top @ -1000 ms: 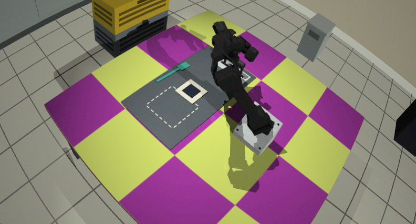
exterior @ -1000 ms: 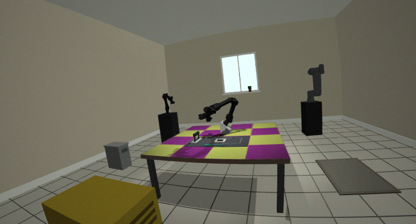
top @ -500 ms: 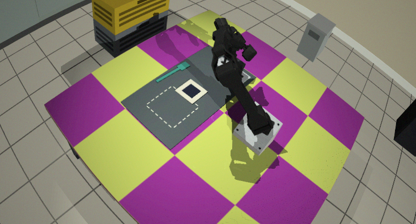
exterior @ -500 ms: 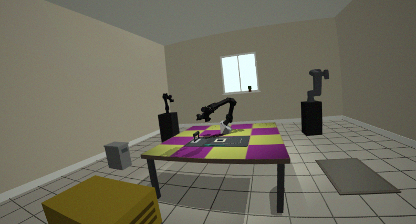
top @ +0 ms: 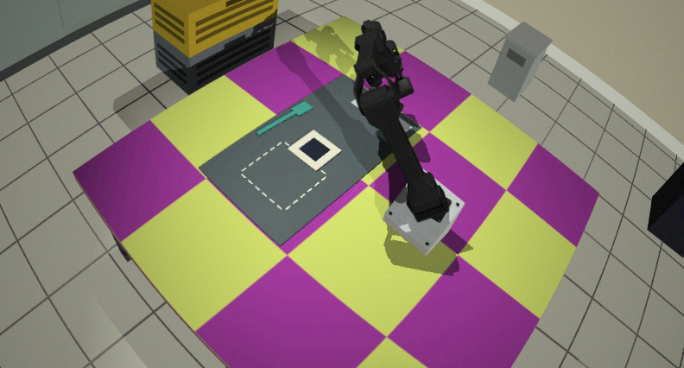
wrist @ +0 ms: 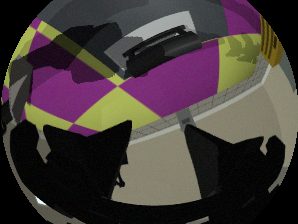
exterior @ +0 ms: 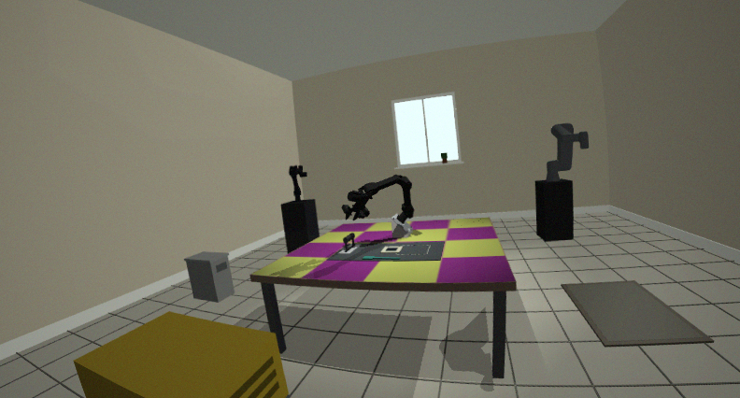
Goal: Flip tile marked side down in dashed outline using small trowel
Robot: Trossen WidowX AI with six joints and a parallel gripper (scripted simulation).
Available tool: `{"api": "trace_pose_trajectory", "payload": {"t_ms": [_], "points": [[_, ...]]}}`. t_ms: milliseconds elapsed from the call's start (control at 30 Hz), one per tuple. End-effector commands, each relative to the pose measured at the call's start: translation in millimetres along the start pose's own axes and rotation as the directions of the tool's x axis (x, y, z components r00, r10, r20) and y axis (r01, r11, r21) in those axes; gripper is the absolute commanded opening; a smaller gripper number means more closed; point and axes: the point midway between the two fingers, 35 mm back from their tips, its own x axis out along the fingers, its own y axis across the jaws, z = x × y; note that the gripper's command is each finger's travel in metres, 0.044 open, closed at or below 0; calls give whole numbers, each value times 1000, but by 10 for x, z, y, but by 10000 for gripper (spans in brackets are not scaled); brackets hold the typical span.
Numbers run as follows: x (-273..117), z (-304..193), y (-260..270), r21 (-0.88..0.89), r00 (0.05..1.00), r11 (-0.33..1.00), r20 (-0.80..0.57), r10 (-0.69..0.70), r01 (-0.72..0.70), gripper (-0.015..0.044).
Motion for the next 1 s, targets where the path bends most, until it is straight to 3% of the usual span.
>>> {"api": "trace_pose_trajectory", "payload": {"t_ms": [0,467,967], "points": [[111,67,-32,106,995,992,84,55,-64,270],[336,232,-121,387,926,869,331,179,-307,270],[512,382,-176,566,774,558,581,251,-606,270]]}}
